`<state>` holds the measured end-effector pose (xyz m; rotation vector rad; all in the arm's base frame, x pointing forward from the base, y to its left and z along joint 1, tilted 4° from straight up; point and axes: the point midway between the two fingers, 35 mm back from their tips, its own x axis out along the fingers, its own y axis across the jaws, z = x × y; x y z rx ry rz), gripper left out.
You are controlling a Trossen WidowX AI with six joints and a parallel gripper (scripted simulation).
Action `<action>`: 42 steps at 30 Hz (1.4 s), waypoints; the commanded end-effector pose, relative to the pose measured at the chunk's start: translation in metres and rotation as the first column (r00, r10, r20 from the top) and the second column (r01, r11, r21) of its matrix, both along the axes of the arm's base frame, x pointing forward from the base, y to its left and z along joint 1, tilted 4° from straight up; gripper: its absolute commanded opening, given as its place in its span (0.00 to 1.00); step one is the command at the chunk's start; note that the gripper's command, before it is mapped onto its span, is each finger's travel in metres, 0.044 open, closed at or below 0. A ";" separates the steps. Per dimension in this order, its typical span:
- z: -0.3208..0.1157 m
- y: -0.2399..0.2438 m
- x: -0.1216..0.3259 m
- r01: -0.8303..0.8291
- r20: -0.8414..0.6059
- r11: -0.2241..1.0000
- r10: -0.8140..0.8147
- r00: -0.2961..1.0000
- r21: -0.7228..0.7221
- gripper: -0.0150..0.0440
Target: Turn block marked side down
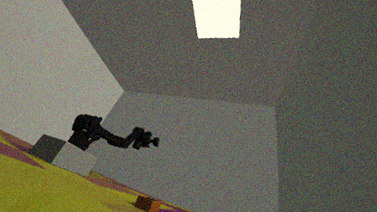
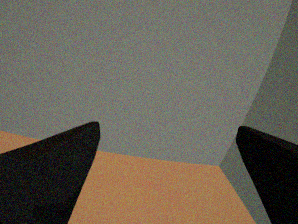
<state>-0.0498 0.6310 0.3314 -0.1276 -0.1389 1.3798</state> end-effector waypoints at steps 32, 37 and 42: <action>0.340 -0.282 -0.068 -0.170 0.222 0.607 -0.010 0.975 0.776 1.00; 0.376 -0.350 -0.059 -0.151 0.212 0.479 -0.074 0.975 0.865 1.00; 0.403 -0.419 -0.040 -0.105 0.167 0.344 -0.154 0.974 0.933 1.00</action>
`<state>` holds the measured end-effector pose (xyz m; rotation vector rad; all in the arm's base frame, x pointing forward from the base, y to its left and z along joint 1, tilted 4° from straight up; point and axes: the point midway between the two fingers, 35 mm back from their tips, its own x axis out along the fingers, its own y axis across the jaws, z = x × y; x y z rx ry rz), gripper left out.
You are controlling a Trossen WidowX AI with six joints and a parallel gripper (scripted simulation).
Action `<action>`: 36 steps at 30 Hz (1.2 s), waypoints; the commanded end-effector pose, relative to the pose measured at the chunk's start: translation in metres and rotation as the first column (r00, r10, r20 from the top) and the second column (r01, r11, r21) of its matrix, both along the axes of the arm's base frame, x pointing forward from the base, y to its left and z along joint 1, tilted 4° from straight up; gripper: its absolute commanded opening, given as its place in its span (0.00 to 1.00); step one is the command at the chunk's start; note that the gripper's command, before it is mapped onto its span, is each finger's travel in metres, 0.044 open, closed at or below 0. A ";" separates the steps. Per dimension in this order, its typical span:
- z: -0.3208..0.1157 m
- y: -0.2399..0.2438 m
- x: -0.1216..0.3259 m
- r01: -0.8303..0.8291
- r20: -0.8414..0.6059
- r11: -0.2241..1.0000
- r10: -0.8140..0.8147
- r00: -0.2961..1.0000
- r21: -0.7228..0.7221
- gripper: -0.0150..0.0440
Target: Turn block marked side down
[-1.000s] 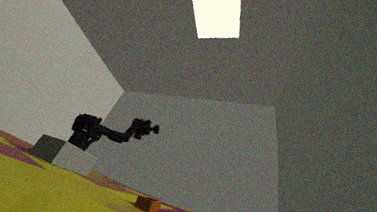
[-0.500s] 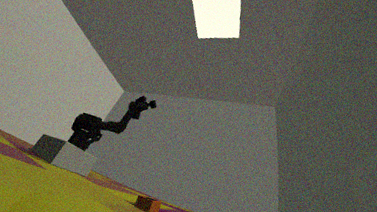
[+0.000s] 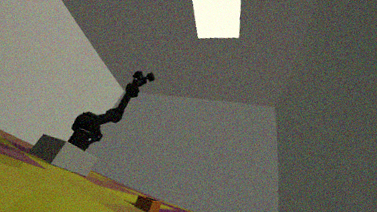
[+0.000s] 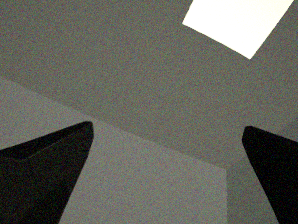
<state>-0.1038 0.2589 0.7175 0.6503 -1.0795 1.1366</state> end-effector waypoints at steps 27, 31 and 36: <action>-0.007 -0.344 0.245 0.475 -0.633 0.764 -0.115 0.766 0.436 1.00; -0.037 -0.368 0.296 0.513 -0.741 0.755 -0.053 0.669 0.409 1.00; -0.079 -0.390 0.354 0.571 -0.851 0.749 -0.016 0.524 0.337 1.00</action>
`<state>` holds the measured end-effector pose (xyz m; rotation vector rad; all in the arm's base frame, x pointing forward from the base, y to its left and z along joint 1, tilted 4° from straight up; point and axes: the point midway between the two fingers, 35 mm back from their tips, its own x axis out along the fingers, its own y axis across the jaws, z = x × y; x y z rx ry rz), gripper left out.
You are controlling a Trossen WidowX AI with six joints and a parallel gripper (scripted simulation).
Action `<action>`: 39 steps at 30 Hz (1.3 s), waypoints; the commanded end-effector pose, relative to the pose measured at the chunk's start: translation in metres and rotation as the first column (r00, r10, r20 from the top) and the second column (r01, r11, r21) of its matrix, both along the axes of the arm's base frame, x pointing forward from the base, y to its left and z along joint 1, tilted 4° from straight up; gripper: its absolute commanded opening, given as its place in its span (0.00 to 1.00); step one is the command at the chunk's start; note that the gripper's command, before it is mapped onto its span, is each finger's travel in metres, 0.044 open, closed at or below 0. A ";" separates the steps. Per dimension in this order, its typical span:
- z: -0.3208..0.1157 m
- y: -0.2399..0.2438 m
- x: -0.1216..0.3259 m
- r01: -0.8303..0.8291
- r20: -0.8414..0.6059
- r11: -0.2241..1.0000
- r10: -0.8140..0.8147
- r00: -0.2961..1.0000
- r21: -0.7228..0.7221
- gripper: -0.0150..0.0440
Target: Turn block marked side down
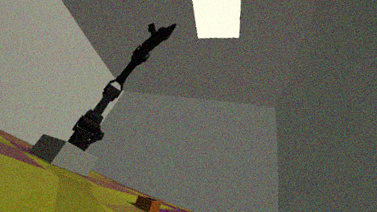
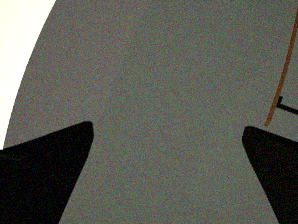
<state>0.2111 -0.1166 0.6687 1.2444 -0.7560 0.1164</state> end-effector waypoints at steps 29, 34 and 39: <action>-0.389 0.010 0.247 -0.381 -0.978 0.916 -0.053 0.204 -0.129 1.00; -0.456 0.034 0.248 -0.535 -0.994 0.840 -0.107 -0.008 -0.086 1.00; -0.533 0.066 0.231 -0.728 -0.940 0.685 -0.230 -0.251 0.027 1.00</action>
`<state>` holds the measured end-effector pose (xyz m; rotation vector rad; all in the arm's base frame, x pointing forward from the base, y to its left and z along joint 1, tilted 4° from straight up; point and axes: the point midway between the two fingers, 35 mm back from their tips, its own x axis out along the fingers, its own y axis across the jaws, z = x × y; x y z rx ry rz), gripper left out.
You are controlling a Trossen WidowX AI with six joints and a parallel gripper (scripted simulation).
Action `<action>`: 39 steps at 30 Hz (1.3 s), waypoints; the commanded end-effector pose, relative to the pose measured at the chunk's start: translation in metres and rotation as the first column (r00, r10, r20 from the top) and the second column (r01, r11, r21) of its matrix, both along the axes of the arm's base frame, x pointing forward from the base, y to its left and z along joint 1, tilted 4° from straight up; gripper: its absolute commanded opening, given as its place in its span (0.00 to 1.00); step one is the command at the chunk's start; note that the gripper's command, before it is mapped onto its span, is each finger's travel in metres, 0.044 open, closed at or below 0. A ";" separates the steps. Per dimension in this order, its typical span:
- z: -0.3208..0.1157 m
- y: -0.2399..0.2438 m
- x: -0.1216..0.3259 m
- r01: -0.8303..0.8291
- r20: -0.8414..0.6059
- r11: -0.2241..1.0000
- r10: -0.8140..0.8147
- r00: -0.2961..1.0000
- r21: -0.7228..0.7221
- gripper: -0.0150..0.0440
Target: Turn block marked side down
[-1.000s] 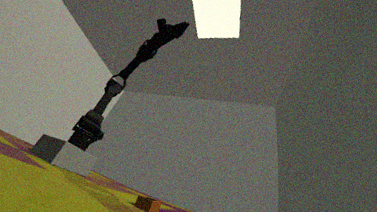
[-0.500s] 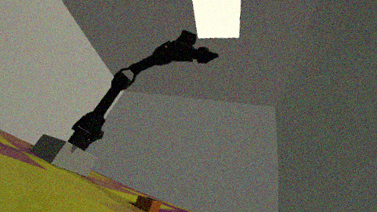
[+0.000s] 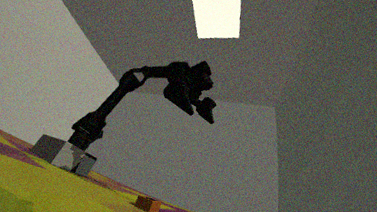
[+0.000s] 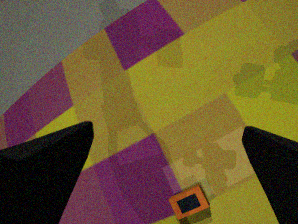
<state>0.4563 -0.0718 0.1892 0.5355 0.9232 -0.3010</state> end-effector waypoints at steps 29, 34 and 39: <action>-0.195 0.063 -0.073 -0.549 -0.585 0.834 0.468 0.662 0.046 1.00; -0.199 0.063 -0.073 -0.549 -0.585 0.834 0.468 0.662 0.046 1.00; -0.207 0.063 -0.073 -0.549 -0.585 0.834 0.468 0.662 0.046 1.00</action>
